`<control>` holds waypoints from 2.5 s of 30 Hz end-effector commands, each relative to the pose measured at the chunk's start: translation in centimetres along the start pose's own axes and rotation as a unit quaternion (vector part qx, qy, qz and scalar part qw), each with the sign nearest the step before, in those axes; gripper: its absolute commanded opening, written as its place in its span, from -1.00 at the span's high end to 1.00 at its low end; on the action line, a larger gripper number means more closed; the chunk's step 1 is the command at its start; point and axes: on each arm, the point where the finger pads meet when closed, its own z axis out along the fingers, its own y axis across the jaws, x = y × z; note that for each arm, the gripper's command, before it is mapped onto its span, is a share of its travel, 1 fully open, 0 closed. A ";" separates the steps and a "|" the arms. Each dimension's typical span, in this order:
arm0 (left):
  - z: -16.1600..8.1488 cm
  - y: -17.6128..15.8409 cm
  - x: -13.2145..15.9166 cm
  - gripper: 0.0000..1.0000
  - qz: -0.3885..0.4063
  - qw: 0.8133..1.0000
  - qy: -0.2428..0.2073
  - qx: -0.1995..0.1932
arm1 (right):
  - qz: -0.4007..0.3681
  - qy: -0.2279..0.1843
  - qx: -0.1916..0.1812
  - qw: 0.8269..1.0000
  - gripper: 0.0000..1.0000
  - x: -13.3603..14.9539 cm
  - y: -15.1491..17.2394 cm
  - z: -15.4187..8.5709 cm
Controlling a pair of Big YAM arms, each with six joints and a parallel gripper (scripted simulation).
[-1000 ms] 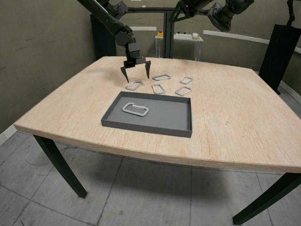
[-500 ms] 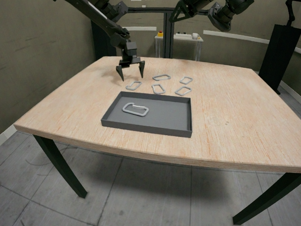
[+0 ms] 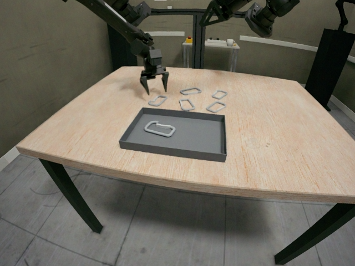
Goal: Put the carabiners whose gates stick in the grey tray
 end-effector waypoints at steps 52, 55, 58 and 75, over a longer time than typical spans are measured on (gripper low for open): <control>-0.2 0.9 -0.4 -1.00 0.006 1.000 -0.003 -0.005 | 0.357 0.285 0.123 0.881 0.39 0.9 1.5 3.4; -0.2 0.9 -0.4 -1.00 0.006 1.000 -0.003 -0.005 | 0.357 0.285 0.124 0.881 0.39 1.0 1.5 3.5; -0.2 0.9 -0.4 -1.00 0.006 1.000 -0.003 -0.005 | 0.357 0.285 0.123 0.881 0.39 1.2 1.5 3.9; -0.2 0.9 -0.4 -1.00 0.006 1.000 -0.003 -0.005 | 0.357 0.285 0.123 0.881 0.39 1.4 1.6 4.1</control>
